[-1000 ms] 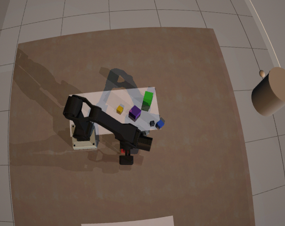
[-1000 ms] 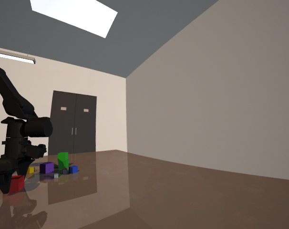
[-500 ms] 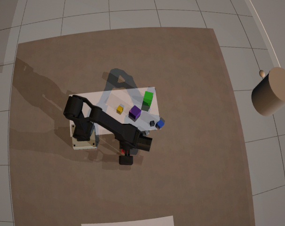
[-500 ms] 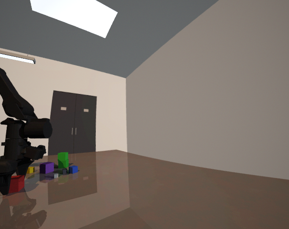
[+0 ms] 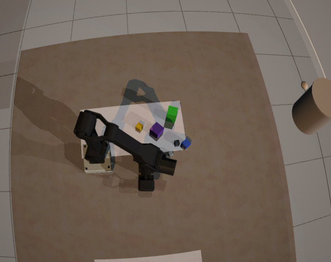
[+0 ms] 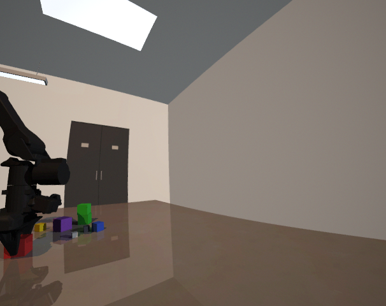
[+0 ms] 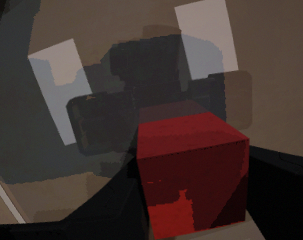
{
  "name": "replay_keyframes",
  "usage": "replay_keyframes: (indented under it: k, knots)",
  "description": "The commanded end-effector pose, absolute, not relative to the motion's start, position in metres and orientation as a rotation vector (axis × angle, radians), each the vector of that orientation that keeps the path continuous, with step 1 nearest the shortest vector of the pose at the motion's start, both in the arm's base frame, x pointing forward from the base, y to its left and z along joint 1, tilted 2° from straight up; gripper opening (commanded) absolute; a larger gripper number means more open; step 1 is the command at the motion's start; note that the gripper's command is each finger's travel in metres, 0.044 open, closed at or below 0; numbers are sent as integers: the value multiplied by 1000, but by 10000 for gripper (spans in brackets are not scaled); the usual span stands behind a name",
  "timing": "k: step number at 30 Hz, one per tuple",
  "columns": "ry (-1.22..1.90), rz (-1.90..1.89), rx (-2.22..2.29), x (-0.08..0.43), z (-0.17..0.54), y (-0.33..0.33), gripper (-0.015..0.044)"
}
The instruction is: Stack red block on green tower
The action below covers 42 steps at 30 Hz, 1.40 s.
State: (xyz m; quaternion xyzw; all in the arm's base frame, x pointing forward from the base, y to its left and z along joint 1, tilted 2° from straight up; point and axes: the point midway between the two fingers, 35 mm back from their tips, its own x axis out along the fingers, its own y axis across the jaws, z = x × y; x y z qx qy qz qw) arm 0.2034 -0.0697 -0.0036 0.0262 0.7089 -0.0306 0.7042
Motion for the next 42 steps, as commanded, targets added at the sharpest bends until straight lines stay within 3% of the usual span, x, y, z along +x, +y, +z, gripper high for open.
replay_keyframes:
  k: [1,6,27,42]
  knots:
    - [1577,-67,51,203,-4,-70,131]
    - [1577,-67,51,204,10,-70,0]
    - [1577,-67,51,205,114,-69,0]
    - [1568,-63,55,229,120,-54,0]
